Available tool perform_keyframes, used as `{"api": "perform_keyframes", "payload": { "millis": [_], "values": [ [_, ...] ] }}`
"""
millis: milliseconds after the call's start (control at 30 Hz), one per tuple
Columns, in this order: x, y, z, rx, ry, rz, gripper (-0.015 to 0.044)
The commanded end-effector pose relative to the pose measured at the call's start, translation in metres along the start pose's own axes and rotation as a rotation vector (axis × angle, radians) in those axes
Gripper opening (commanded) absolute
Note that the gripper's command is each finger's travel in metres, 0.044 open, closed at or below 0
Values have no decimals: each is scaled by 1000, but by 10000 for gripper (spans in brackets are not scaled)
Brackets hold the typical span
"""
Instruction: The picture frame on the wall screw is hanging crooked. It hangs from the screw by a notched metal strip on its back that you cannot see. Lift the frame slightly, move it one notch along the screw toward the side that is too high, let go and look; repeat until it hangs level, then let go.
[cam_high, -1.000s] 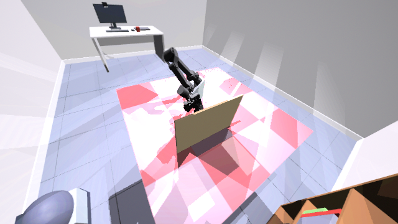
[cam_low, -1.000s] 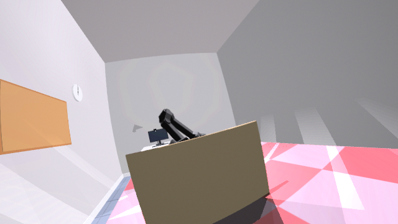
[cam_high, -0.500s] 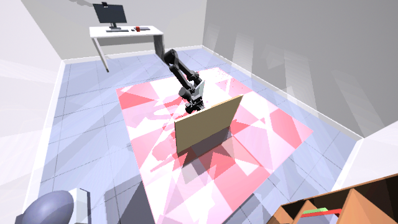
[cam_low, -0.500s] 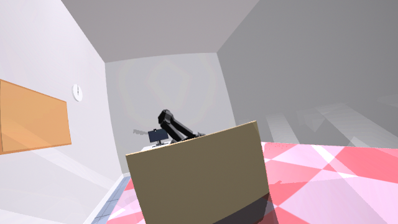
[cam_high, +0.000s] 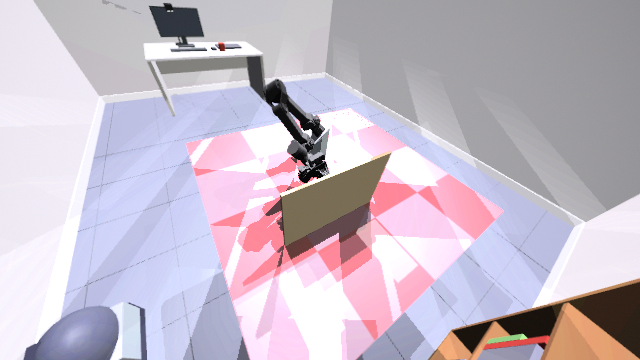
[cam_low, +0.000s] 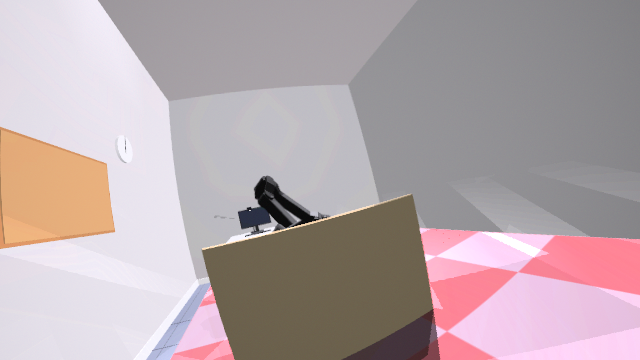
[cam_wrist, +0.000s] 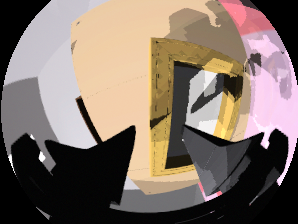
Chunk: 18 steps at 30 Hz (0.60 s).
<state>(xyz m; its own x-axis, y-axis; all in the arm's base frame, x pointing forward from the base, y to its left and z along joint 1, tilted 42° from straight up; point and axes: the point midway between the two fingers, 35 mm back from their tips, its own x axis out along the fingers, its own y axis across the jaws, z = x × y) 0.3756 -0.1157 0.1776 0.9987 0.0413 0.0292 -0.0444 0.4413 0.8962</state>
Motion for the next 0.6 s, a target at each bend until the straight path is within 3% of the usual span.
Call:
{"api": "perform_keyframes", "payload": {
  "millis": [0,500,567],
  "values": [
    [0,0,1,-6,-4,-2,260],
    [0,0,1,-6,-4,-2,260],
    [0,0,1,-6,-4,-2,208]
  ]
}}
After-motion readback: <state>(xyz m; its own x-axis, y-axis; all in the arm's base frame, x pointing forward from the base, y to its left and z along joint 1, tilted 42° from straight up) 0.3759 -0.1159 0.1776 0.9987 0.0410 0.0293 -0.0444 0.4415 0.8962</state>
